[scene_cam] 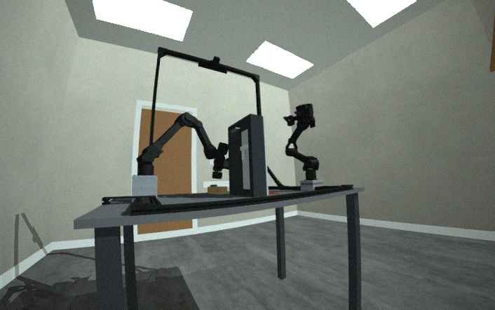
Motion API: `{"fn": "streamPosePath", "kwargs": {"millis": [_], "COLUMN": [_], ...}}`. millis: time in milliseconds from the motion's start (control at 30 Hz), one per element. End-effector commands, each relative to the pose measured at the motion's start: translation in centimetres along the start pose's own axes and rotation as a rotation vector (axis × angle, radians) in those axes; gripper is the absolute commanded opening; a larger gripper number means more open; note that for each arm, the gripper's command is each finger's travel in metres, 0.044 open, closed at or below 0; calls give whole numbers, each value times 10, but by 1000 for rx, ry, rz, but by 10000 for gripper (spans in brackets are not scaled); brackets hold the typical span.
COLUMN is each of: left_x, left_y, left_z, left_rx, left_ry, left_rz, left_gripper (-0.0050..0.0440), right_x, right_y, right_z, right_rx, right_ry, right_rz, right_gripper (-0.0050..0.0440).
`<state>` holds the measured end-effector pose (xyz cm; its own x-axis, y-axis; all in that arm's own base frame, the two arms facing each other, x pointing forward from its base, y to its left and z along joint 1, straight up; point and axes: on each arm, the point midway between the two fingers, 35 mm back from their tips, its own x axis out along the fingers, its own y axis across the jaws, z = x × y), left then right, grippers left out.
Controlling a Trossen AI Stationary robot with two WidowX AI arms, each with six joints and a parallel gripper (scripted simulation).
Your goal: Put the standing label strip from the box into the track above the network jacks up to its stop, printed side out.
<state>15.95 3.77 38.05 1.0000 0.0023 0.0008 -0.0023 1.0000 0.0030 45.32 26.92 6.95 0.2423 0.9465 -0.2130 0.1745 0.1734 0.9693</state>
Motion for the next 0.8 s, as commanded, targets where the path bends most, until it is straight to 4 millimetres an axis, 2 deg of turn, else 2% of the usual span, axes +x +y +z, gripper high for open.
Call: {"fn": "streamPosePath", "kwargs": {"millis": [0, 767], "left_x": [0, 0], "left_y": [-1, -1], "left_z": [2, 2], "left_rx": [1, 1], "left_ry": [-1, -1], "left_rz": [-2, -2], "left_gripper": [440, 440], "right_x": [-8, -19], "right_y": [26, 28], "right_z": [-3, -11], "right_rx": [-41, -40], "right_ry": [6, 53], "right_rz": [44, 94], "right_gripper": [-50, -50]}}
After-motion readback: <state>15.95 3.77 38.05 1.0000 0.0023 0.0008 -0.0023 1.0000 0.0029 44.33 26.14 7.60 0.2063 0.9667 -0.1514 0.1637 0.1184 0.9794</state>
